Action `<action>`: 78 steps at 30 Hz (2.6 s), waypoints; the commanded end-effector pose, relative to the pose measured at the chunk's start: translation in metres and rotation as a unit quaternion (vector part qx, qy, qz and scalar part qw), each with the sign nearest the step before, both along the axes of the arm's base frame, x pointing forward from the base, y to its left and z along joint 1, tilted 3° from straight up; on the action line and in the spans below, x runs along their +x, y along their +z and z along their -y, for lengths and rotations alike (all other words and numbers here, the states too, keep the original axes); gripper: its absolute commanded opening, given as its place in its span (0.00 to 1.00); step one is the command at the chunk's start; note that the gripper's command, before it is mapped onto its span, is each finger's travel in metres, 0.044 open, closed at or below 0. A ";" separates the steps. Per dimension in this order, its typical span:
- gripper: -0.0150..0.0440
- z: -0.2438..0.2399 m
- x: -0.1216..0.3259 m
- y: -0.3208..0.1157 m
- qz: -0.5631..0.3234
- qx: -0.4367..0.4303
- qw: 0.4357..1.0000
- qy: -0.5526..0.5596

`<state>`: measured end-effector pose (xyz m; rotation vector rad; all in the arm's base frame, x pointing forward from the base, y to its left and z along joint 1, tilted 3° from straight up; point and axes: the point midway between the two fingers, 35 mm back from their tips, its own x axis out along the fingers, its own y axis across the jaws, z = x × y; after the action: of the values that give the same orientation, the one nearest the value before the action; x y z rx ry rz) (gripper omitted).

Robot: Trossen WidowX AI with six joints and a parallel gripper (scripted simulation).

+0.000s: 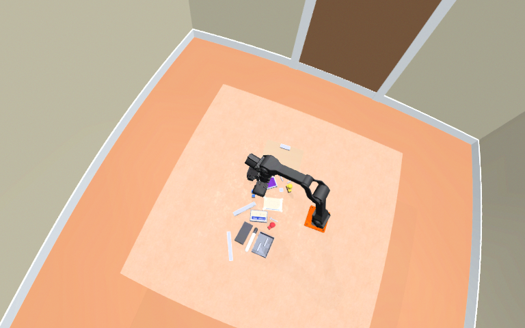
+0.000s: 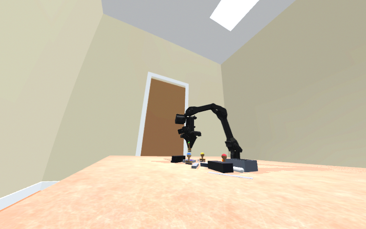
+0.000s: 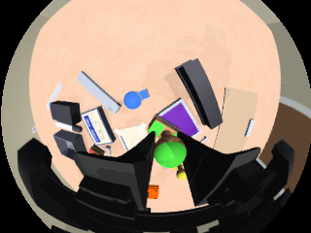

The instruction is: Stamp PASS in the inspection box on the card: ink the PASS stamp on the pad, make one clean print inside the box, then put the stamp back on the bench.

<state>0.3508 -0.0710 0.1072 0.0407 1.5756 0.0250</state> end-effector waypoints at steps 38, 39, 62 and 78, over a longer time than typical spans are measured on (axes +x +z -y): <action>0.25 0.039 -0.021 -0.020 0.002 -0.003 1.000 0.000; 0.25 0.039 -0.021 -0.021 0.002 -0.003 1.000 0.000; 0.25 0.038 -0.022 -0.036 0.002 -0.003 1.000 -0.001; 0.25 0.038 -0.022 -0.047 0.002 -0.003 1.000 -0.001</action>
<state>0.3286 -0.1090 0.0621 0.0375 1.5719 0.0204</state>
